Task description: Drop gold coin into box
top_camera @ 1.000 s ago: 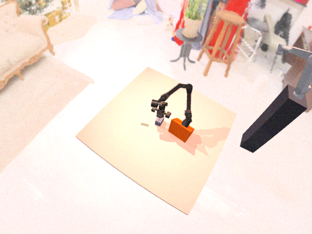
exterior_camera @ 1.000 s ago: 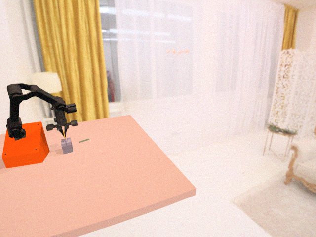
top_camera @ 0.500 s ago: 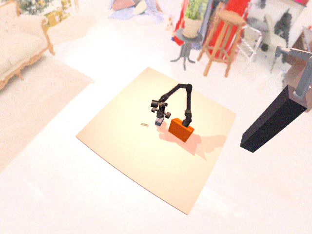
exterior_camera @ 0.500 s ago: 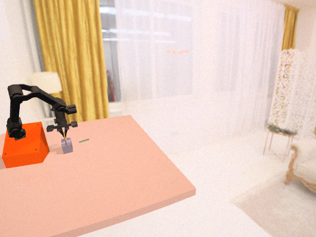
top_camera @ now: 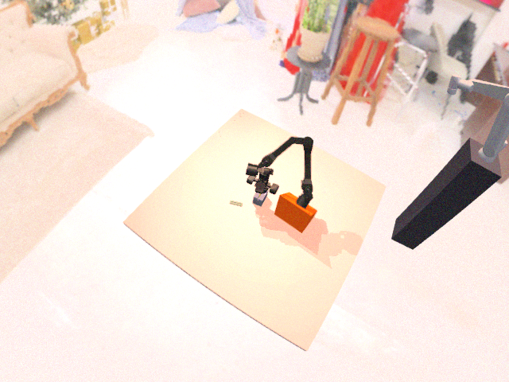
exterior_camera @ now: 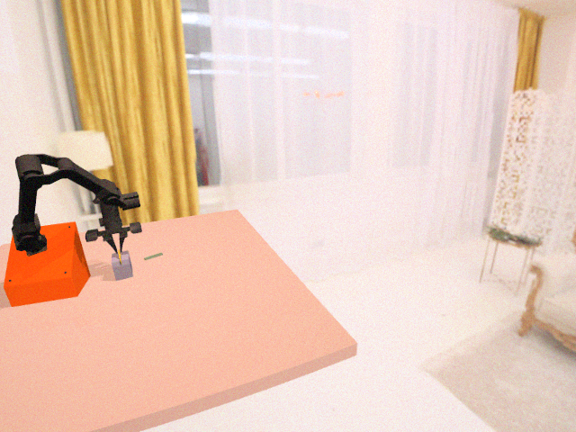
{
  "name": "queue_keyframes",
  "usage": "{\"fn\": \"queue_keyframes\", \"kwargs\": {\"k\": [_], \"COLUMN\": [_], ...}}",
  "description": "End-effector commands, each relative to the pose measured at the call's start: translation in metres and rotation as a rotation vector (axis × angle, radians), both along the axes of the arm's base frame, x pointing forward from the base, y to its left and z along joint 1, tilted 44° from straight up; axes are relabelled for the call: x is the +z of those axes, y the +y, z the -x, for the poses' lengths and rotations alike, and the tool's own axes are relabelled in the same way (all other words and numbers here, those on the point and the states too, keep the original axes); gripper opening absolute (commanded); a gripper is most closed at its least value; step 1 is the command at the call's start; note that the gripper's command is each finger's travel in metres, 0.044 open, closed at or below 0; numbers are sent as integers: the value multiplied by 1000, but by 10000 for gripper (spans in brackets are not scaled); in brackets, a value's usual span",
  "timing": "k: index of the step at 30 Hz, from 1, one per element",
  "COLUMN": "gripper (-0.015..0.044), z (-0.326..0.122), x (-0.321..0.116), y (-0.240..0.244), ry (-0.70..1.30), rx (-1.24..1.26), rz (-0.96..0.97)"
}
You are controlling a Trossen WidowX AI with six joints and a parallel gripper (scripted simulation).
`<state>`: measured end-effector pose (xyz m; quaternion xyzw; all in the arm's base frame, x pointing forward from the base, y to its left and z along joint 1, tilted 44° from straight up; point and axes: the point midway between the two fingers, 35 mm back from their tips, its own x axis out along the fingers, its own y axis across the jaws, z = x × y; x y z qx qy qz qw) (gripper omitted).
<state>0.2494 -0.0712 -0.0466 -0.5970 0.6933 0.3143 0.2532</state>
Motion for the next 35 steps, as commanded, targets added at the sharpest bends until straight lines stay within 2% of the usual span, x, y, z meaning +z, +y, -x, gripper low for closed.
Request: {"fn": "queue_keyframes", "kwargs": {"k": [1, 3, 11, 20, 22, 35], "gripper": [131, 161, 161, 397, 440, 440], "z": [0, 0, 0, -3, -5, -5], "x": [0, 0, 0, 15, 31, 41], "y": [0, 0, 0, 14, 30, 38], "ry": [-1, -1, -1, 1, 8, 11], "rx": [-1, -1, -1, 0, 2, 3], "rz": [0, 0, 0, 0, 4, 7]}}
